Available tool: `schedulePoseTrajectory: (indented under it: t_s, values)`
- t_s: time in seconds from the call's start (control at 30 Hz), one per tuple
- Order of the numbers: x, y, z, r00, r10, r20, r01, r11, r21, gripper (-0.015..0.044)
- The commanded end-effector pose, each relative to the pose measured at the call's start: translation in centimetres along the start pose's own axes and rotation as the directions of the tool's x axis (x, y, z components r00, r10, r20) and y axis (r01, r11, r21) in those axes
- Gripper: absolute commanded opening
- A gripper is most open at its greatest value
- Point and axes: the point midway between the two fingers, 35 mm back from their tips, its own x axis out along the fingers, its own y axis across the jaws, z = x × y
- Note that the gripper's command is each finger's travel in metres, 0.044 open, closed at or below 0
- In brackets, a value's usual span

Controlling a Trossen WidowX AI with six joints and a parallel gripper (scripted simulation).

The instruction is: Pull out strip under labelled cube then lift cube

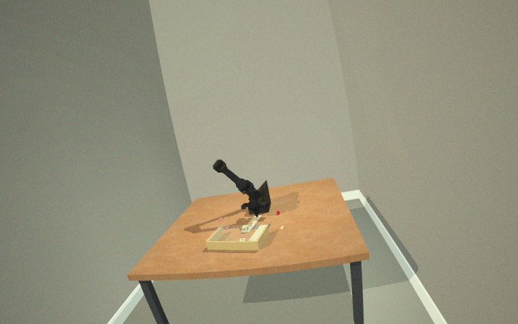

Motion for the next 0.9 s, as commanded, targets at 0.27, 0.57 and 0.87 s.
schedulePoseTrajectory:
  t_s: [0.27,0.57,0.87]
  values:
    - [0.35,-0.33,-0.96,1.0,-0.005,-0.025,0.005,1.0,-0.006,0.0]
    - [0.35,-0.33,-0.92,1.0,-0.005,-0.025,0.005,1.0,-0.006,0.0]
    - [0.35,-0.32,-0.7,1.0,-0.005,-0.024,0.005,1.0,-0.006,0.0]
